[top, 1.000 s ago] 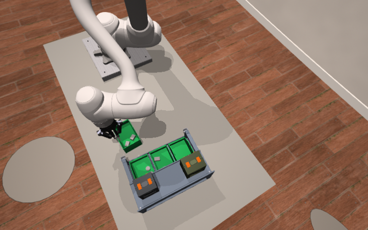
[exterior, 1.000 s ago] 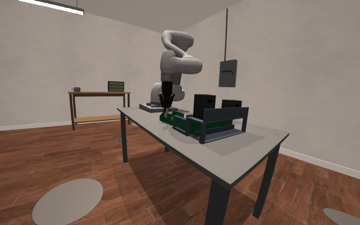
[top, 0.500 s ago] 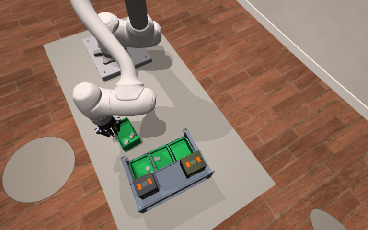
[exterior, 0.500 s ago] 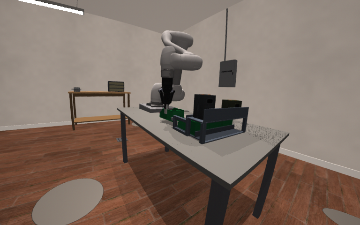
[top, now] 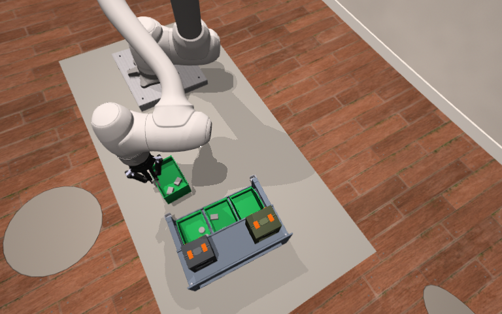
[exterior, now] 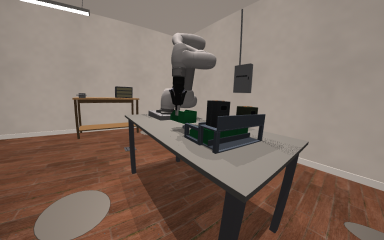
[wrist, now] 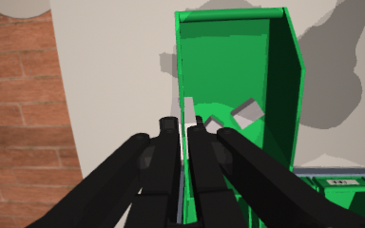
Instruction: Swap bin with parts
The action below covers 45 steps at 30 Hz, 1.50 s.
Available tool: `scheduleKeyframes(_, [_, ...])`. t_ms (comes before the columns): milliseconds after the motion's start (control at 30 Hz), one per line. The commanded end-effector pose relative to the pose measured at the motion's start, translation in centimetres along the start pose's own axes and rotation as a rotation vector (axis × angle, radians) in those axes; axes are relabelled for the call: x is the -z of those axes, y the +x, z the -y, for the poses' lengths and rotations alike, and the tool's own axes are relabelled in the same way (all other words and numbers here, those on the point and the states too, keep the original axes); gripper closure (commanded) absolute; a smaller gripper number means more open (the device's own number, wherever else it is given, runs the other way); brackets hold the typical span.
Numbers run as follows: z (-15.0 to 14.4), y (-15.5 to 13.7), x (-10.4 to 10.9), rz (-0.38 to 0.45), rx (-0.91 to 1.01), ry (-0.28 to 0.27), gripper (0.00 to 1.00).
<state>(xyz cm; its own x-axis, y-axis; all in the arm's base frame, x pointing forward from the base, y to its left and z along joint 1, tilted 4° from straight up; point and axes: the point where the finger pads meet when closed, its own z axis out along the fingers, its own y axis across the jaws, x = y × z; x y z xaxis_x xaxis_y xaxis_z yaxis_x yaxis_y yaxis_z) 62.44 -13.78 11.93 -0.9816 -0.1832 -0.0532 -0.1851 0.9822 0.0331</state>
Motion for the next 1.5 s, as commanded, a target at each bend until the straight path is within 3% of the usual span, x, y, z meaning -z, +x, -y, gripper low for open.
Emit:
scheduleKeyframes(0, [0.0, 0.0, 0.8, 0.000, 0.000, 0.000, 0.90])
scheduleKeyframes(1000, [-0.5, -0.1, 1.8, 0.000, -0.005, 0.000, 0.90])
scheduleKeyframes(1467, [-9.8, -2.2, 1.8, 0.000, -0.106, 0.000, 0.90])
